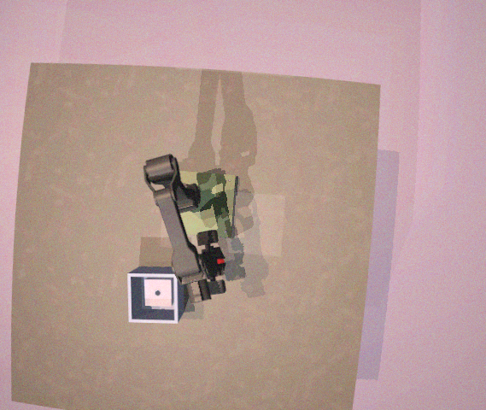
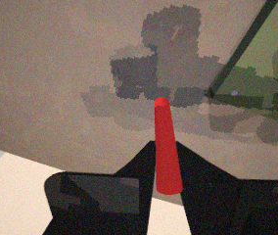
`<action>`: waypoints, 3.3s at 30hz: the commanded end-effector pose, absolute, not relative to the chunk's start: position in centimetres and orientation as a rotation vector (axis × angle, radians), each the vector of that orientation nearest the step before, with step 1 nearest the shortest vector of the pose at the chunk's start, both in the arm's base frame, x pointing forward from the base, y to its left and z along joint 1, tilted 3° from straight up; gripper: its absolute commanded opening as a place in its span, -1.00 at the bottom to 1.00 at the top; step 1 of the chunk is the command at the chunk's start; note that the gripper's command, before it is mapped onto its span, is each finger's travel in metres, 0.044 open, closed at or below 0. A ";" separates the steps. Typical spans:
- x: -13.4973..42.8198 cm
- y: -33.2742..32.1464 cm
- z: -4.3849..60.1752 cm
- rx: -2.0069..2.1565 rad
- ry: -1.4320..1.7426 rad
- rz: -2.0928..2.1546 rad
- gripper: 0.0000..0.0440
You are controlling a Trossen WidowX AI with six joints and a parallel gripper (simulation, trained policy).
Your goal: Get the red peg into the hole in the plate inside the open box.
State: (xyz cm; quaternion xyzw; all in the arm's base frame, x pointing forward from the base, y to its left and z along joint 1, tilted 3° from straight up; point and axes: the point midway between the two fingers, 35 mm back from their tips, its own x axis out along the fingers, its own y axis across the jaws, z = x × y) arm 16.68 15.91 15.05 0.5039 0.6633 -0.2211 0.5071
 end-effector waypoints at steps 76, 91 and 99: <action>31.7 -1.3 14.2 1.221 1.359 -0.729 -1.00; 33.4 -0.7 10.3 1.155 1.411 -0.664 -1.00; 33.3 -0.6 9.5 1.120 1.449 -0.668 -0.34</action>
